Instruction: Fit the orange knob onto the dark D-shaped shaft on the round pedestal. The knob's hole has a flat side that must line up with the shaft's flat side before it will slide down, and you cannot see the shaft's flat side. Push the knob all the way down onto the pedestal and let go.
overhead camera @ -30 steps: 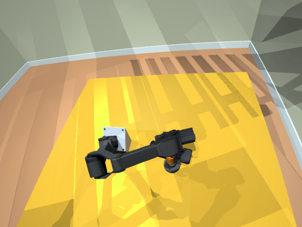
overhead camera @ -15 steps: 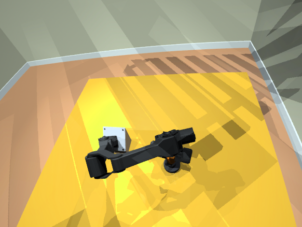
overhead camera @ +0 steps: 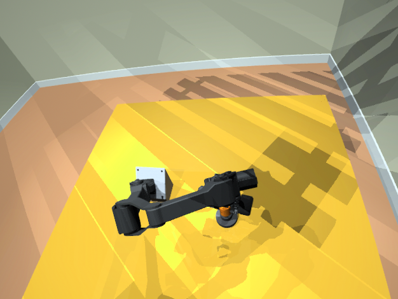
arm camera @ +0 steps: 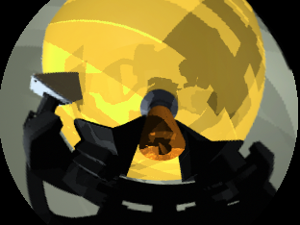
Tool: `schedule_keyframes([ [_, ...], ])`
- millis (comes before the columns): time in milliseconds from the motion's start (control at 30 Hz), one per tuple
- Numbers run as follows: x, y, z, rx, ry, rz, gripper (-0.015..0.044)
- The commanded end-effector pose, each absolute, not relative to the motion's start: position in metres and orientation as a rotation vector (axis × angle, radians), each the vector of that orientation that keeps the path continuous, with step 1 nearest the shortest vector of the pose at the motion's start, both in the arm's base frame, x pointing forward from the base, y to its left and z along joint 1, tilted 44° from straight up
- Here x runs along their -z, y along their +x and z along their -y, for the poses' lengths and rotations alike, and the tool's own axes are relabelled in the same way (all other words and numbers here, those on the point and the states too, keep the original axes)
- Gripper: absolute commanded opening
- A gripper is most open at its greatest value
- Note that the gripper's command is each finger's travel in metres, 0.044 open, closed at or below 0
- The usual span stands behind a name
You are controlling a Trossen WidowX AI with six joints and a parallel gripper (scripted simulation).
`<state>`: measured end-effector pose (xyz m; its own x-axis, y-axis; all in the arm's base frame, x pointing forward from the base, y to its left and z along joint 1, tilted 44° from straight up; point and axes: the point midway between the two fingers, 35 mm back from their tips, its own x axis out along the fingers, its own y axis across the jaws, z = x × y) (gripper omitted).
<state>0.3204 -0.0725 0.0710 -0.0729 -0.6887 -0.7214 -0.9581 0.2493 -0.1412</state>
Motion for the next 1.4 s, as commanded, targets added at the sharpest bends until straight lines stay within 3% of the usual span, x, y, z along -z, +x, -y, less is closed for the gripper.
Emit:
schedule_keyframes([
  [0,-0.0711,0.3192,0.0732,-0.504,-1.516,-1.831,0.0000],
  [1367,-0.0763,0.3196,0.0694,-0.534,-1.536,-1.830,0.0000],
])
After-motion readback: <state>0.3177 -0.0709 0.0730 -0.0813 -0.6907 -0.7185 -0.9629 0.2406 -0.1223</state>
